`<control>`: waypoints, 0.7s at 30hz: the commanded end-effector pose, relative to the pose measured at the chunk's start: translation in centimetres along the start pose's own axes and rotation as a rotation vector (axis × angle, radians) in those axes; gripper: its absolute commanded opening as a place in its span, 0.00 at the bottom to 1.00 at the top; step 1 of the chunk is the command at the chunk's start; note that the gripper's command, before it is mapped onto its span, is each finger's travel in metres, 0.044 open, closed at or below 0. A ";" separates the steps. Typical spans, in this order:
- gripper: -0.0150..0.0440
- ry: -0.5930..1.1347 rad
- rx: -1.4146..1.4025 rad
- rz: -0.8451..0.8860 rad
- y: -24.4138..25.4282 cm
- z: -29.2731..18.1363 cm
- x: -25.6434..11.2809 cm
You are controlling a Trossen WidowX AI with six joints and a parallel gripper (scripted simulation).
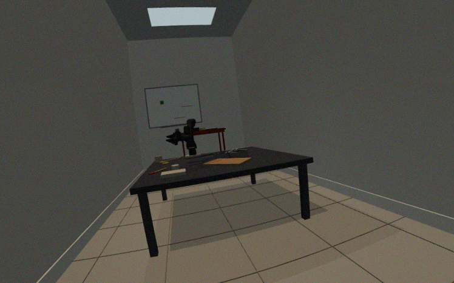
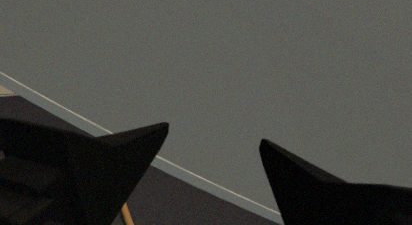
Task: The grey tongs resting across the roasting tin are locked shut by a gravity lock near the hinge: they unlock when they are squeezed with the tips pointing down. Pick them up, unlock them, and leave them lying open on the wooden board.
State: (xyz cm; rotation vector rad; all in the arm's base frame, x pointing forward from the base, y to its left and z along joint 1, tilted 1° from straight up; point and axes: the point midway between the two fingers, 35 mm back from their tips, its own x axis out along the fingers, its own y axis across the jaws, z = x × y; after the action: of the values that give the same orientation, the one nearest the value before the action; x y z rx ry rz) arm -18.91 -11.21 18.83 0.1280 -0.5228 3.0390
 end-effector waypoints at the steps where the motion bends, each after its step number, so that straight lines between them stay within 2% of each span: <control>1: 0.89 -0.004 -0.006 0.010 0.2 0.1 -0.1; 5: 0.71 -0.034 0.002 0.096 2.1 0.9 -0.6; 6: 0.69 -0.042 0.009 0.127 2.8 1.1 -0.9; 13: 0.69 -0.091 0.172 0.441 9.0 3.8 -5.0; 19: 0.69 -0.005 0.378 0.809 15.1 5.7 -12.3; 21: 0.69 0.030 0.421 0.879 16.0 5.9 -14.1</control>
State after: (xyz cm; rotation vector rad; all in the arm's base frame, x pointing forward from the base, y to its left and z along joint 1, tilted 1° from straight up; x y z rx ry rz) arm -7.81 -27.44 18.27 -0.0605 0.0360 3.8720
